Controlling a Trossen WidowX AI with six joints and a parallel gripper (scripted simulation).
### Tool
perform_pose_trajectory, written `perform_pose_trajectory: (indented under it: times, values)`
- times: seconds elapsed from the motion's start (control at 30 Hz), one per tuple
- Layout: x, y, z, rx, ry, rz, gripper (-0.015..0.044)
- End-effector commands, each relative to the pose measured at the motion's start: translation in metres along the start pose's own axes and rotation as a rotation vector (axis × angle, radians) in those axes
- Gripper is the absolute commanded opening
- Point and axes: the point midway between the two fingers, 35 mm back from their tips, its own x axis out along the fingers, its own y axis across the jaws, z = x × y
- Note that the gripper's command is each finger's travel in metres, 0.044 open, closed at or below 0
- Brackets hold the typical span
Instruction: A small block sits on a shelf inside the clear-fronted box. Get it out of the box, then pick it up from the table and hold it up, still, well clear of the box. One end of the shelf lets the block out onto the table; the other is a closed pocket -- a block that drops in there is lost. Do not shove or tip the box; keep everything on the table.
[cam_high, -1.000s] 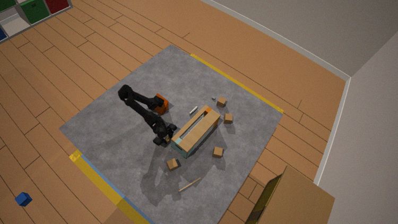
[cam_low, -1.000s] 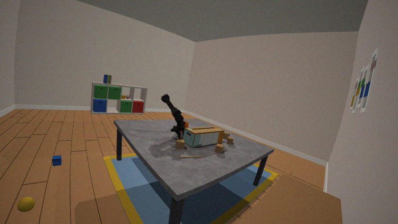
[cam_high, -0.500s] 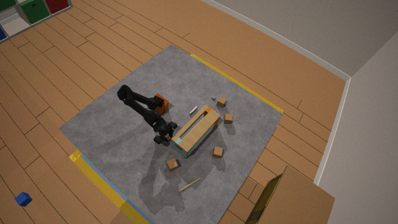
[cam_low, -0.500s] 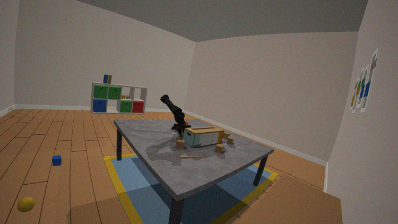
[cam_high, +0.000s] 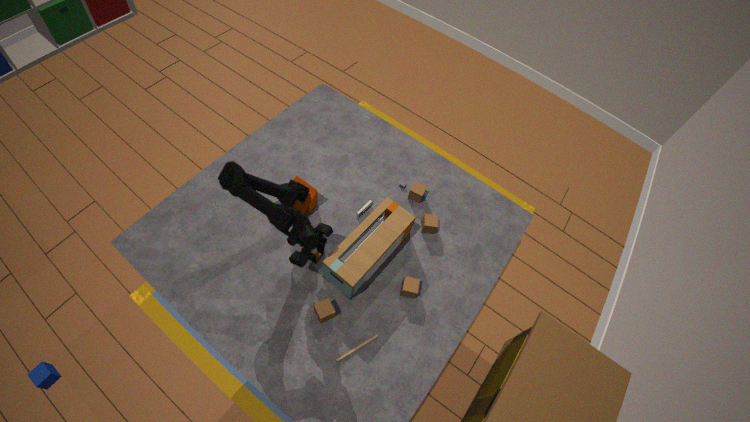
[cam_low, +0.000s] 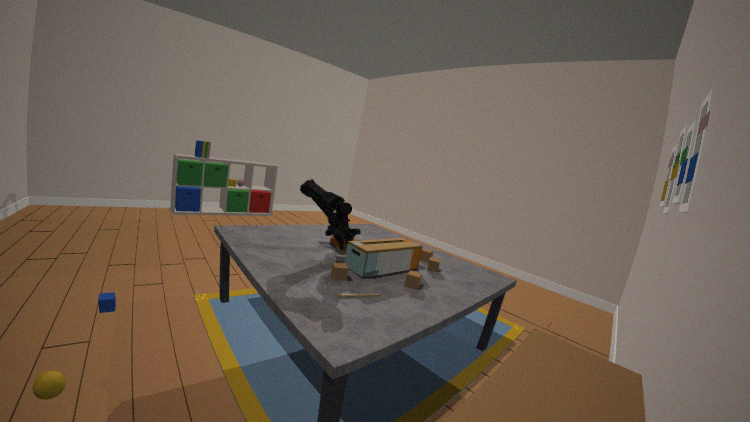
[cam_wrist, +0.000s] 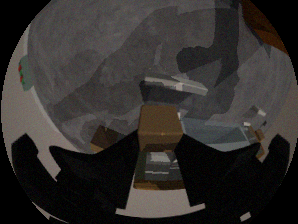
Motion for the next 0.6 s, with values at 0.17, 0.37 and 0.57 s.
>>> perform_pose_trajectory:
  times: [0.17,0.37,0.57]
  values:
    - [-0.005,-0.005,-0.002,-0.356,-0.017,-0.005,0.0]
    - [-0.009,-0.009,-0.003,-0.61,-0.028,-0.013,0.0]
    - [-0.012,-0.013,-0.004,-0.865,-0.036,-0.022,0.0]
